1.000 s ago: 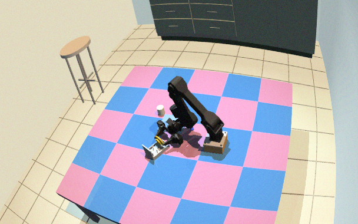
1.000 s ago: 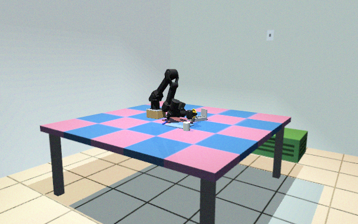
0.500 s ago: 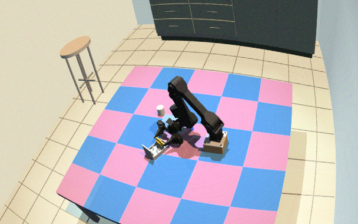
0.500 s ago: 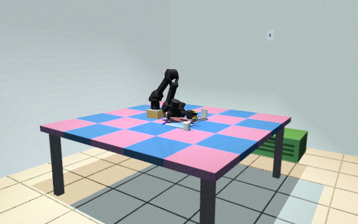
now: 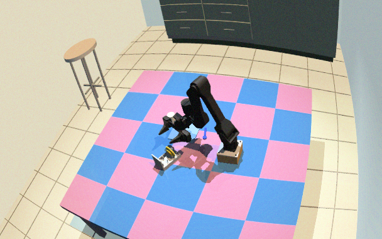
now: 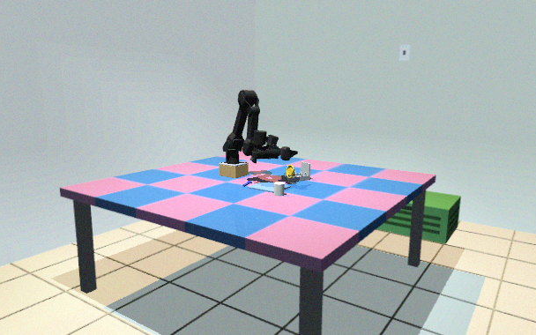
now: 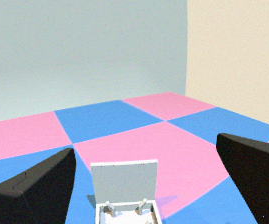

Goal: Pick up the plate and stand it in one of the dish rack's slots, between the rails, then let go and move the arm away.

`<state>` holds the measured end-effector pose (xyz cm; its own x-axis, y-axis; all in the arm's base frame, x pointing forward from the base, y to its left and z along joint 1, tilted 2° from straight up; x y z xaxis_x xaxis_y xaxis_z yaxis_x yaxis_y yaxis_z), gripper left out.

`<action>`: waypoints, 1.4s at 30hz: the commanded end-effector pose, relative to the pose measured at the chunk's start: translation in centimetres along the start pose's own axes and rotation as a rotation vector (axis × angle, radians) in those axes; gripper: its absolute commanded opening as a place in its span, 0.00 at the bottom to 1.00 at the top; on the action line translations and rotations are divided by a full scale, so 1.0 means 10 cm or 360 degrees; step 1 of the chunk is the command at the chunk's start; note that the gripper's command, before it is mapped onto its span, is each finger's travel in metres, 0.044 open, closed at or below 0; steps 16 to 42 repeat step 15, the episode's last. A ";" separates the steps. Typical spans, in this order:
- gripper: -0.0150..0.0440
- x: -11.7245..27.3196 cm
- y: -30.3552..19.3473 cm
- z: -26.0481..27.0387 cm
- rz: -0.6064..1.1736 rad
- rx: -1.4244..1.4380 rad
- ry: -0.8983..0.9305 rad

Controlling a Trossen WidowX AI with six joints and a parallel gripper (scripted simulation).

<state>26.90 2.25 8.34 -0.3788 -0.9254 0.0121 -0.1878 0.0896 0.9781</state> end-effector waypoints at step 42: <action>0.93 -0.05 0.17 -0.55 0.0132 -0.0332 -0.0289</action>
Point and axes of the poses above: the point midway between the two fingers, 35 mm back from their tips, its own x axis back along the fingers, its own z axis across the jaws, y = z × x, the point moved 6 cm from there along x, back along the fingers, and after that the axes turned 9 degrees about x, right-handed, at the moved point
